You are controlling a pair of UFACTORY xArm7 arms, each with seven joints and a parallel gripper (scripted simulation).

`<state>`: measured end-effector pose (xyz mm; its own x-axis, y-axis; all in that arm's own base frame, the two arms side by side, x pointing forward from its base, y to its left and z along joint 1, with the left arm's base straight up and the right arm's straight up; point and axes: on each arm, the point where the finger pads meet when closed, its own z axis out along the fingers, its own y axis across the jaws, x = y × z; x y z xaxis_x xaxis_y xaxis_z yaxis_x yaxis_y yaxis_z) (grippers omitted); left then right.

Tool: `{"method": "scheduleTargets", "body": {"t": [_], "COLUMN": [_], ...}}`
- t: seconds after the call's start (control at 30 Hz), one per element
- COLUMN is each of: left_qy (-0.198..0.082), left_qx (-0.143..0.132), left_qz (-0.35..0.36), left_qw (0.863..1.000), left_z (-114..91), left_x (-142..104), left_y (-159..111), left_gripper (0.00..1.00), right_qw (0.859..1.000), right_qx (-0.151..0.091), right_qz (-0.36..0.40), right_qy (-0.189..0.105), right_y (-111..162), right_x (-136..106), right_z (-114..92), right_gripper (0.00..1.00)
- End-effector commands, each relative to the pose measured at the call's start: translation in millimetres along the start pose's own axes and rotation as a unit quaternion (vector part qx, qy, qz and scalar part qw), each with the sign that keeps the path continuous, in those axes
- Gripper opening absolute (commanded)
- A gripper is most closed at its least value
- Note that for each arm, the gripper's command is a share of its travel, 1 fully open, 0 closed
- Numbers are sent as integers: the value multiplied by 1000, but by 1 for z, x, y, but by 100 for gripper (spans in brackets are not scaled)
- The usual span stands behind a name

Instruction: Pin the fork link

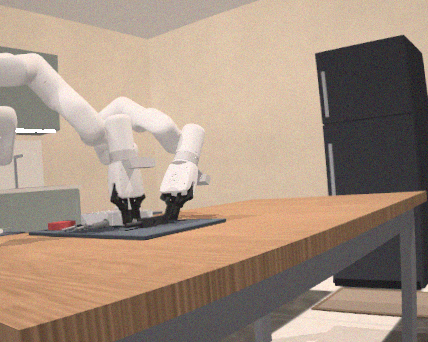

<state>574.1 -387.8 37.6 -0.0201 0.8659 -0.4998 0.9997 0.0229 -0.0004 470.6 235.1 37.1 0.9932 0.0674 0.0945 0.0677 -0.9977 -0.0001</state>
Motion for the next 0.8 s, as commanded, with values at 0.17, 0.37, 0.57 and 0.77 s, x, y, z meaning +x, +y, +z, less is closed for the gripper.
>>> {"method": "scheduleTargets", "body": {"t": [0.17, 0.37, 0.57, 0.77], "left_qy": [-1, -1, -1, -1], "left_qx": [-2, -2, -2, -2], "left_qz": [1, 1, 1, 1], "left_qw": [1000, 1000, 1000, 1000], "left_z": [-2, -2, -2, -2], "left_x": [-2, -2, -2, -2], "left_y": [1, 1, 1, 1], "left_gripper": [0, 0, 0, 0], "right_qw": [1000, 1000, 1000, 1000], "right_qx": [1, 1, 1, 1], "right_qz": [0, 0, 0, 0], "right_qy": [2, 2, 2, 2], "right_y": [-1, -1, -1, -1], "right_x": [2, 2, 2, 2], "right_z": [-2, -2, -2, -2], "right_gripper": [32, 0, 0, 0]}}
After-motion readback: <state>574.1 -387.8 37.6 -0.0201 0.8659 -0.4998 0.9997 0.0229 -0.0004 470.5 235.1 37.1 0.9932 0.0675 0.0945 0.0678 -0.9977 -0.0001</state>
